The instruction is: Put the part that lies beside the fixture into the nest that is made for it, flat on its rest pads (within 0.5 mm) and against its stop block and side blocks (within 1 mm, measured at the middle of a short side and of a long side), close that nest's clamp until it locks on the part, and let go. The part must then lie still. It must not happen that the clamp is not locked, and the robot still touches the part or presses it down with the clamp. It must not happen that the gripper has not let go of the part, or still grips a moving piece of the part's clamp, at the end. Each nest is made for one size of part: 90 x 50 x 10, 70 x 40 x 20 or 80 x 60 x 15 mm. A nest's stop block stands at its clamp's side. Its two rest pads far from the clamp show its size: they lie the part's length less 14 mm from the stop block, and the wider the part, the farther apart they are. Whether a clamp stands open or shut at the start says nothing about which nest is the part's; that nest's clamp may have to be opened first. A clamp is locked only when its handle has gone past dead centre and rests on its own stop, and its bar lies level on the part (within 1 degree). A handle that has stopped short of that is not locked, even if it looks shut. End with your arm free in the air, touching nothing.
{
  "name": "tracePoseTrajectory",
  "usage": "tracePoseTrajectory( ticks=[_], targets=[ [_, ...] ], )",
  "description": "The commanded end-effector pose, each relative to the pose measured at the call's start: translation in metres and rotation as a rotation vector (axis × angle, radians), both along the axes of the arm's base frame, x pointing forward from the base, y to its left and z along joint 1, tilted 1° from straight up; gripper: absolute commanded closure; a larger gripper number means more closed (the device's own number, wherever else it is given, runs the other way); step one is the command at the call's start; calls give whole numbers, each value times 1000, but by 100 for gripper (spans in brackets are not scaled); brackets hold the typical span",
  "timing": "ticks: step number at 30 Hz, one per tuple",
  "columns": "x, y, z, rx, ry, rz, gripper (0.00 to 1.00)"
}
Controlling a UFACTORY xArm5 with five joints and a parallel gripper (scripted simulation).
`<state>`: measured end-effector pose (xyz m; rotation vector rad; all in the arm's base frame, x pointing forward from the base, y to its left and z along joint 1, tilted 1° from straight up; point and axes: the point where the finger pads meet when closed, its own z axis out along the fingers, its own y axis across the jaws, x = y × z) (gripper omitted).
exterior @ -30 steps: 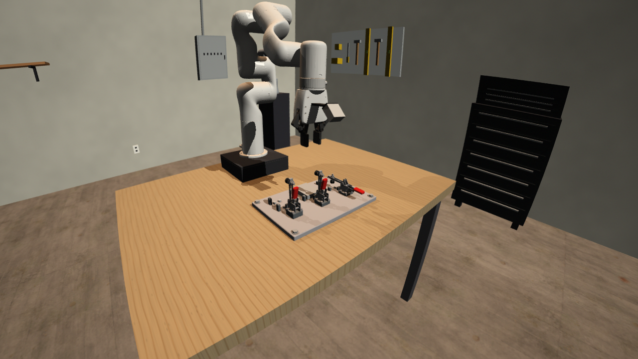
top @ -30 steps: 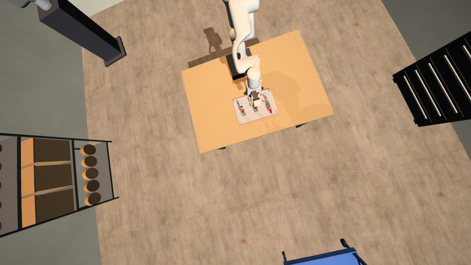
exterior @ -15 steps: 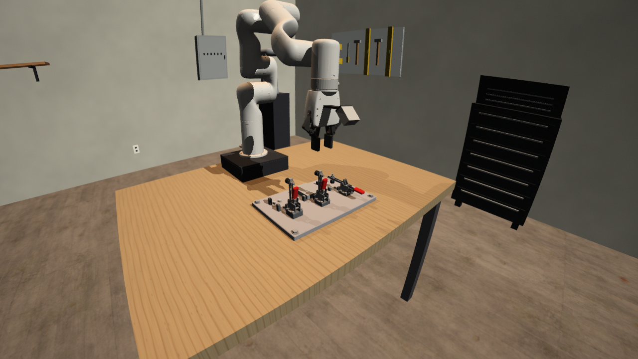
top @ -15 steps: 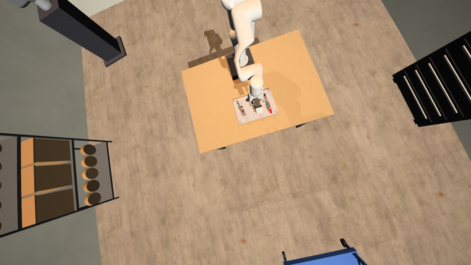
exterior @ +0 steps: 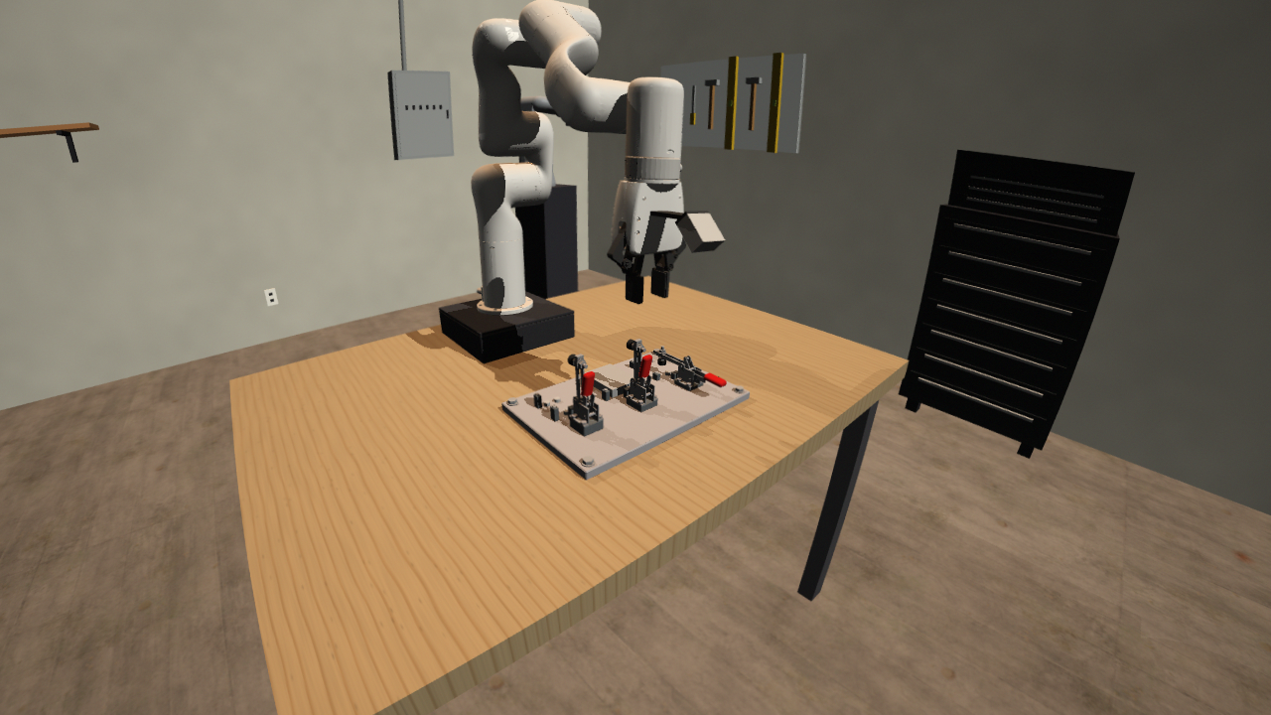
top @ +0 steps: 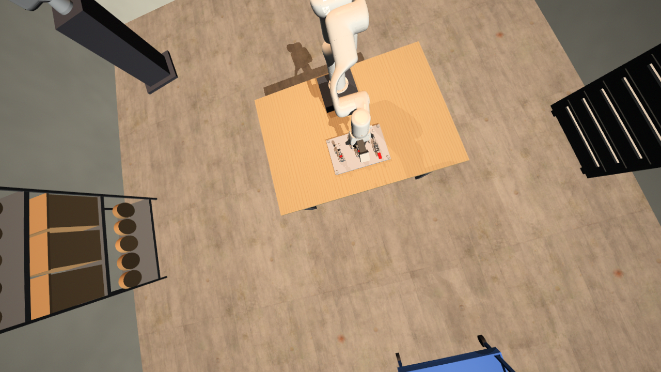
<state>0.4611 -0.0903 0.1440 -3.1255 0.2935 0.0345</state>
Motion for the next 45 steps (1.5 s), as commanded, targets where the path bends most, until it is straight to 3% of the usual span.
tracePoseTrajectory(
  ticks=[1,15,30,45],
  targets=[
    [1,0,0,-1,-4,0,53],
    [1,0,-27,-1,-4,0,53],
    [0,1,-79,-1,-4,0,53],
    [0,2,-91,-1,-4,0,53]
  ],
)
